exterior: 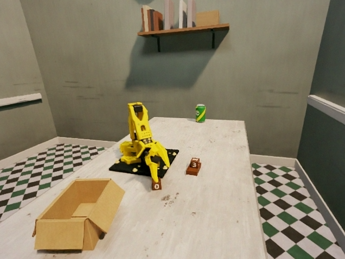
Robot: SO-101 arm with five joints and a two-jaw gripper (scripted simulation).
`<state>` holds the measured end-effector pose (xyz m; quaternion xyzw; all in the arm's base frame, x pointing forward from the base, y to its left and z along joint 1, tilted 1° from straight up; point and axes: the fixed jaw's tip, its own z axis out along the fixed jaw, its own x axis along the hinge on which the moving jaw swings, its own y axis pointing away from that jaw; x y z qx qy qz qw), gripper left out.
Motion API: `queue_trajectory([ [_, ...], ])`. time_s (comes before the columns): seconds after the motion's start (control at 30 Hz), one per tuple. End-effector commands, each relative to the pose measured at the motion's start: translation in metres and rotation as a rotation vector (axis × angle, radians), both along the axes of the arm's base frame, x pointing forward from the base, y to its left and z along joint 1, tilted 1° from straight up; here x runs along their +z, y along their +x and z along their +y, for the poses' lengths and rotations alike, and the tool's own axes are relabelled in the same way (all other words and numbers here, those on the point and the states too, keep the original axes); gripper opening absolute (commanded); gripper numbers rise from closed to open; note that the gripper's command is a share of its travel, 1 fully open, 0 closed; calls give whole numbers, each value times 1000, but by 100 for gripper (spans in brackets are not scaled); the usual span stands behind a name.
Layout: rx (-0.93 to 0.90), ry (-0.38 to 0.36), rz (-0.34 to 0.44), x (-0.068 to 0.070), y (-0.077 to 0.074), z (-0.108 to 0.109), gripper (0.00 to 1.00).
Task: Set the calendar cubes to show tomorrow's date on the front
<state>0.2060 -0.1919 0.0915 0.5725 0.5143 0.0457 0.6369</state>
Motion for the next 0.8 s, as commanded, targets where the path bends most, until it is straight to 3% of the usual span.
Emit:
queue_trajectory([
  [0.0,45,65,190,6,8,-4,35],
  [0.77,97,86,354,14,-2,6,35],
])
